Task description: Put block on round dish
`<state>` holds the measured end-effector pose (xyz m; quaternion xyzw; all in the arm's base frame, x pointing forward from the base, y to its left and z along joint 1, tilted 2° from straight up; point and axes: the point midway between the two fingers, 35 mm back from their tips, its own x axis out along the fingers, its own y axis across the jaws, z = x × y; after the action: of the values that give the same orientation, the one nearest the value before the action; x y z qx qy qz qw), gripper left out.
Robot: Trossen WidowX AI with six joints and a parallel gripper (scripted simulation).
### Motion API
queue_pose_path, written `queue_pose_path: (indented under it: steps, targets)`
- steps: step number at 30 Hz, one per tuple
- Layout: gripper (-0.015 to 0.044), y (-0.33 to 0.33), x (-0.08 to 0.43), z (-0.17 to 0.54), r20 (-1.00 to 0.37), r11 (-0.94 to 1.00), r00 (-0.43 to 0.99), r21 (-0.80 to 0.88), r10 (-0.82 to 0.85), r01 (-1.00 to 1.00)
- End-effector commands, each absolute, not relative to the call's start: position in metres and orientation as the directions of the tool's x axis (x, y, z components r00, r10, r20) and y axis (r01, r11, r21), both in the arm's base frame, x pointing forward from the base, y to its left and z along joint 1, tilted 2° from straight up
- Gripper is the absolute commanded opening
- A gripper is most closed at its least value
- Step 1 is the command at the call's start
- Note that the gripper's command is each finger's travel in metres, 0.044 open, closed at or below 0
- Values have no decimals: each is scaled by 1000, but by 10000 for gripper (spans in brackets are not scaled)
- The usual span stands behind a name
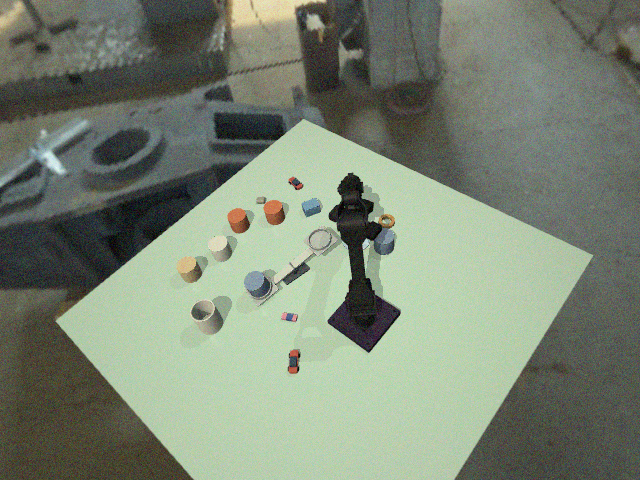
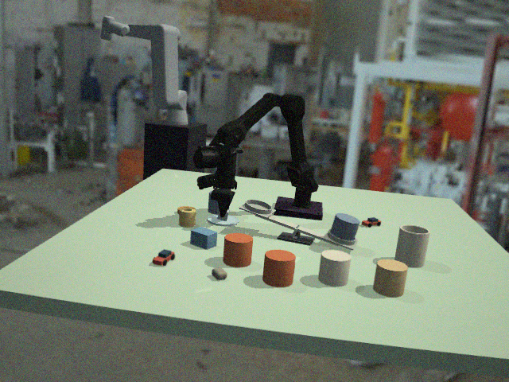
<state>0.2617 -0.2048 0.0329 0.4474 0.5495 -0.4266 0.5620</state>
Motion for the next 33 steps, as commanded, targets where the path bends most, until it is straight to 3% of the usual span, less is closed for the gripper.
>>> queue_pose_path:
  steps: [1,15,18,33]
  targets:
    - [79,-205,262,33,-999,236,33,35,11,971]
    - [440,-204,264,34,-999,254,38,40,10,966]
    - [440,-198,273,36,-998,332,62,60,5,942]
    - [440,-204,259,111,-999,244,29,32,16,969]
